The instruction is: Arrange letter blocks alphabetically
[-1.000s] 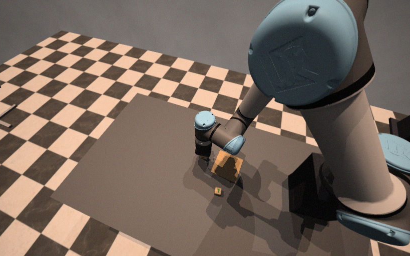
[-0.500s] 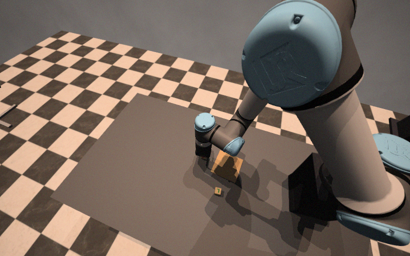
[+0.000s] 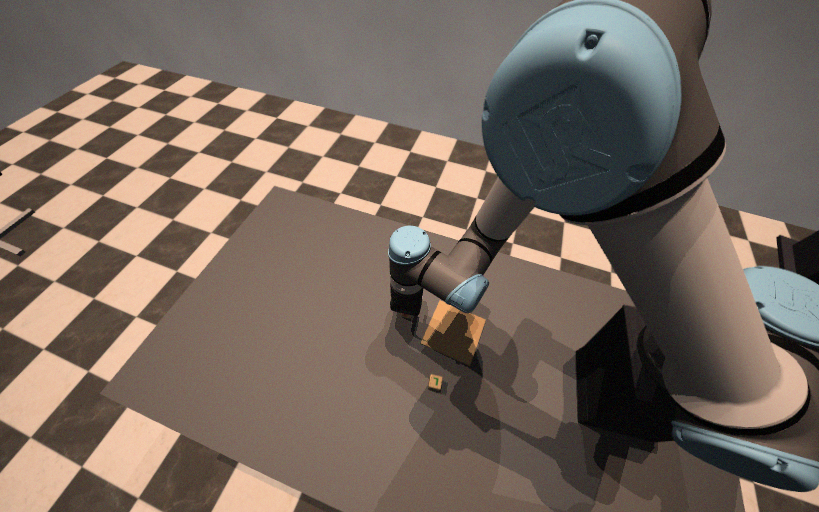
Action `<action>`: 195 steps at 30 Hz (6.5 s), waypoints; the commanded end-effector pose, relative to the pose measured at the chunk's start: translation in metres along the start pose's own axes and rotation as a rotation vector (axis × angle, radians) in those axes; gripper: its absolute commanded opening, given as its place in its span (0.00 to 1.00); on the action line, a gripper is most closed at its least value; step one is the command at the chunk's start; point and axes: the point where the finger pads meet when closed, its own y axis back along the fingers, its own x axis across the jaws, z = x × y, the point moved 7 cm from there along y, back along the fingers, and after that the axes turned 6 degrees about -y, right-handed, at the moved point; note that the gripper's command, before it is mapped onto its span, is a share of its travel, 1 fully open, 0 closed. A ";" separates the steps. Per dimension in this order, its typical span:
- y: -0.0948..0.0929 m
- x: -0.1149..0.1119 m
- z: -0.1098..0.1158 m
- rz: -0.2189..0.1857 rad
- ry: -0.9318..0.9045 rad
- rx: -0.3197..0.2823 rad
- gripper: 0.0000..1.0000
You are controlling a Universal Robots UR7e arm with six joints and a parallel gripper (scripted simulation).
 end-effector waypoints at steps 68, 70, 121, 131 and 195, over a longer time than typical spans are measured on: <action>0.001 -0.002 0.000 -0.003 0.001 0.001 1.00; 0.001 -0.002 0.000 -0.003 0.001 0.001 1.00; 0.000 -0.001 0.001 -0.001 0.001 0.001 1.00; 0.000 0.000 0.001 -0.001 0.001 0.001 1.00; -0.021 -0.002 0.001 -0.004 0.002 0.002 1.00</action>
